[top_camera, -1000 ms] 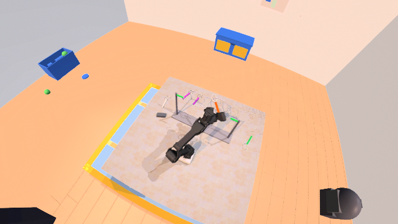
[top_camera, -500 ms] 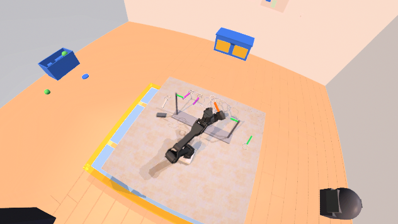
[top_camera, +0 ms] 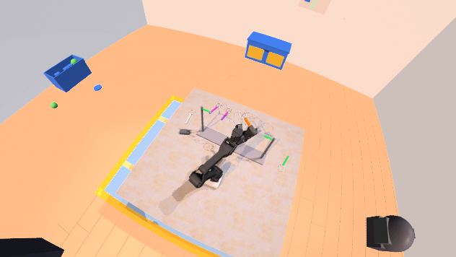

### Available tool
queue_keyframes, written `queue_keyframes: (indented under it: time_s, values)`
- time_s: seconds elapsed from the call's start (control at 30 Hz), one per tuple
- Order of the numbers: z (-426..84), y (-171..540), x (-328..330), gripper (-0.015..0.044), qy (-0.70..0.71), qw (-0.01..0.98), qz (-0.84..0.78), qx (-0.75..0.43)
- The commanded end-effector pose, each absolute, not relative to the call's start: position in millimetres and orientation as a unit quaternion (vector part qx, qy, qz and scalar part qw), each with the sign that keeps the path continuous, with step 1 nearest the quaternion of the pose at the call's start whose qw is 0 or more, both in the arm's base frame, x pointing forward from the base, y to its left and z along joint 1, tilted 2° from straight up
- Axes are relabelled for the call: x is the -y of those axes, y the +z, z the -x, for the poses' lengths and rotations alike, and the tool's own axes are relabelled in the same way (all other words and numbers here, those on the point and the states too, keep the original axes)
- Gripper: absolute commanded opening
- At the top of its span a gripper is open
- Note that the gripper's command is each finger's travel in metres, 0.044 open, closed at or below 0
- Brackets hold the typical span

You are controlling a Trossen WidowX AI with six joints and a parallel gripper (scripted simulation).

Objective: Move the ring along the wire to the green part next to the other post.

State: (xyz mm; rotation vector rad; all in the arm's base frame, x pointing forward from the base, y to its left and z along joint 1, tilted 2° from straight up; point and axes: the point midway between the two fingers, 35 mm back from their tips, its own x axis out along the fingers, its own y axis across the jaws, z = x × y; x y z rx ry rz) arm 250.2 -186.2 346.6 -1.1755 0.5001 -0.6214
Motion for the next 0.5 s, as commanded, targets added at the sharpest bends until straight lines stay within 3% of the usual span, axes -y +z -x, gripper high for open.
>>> queue_keyframes:
  time_s: [0.0,0.47]
  values:
    - [-249.5,346.7,187.6,-0.0150,-0.289,0.738,0.564,-0.230]
    - [-249.1,354.7,189.3,-0.0150,-0.297,0.676,0.638,-0.218]
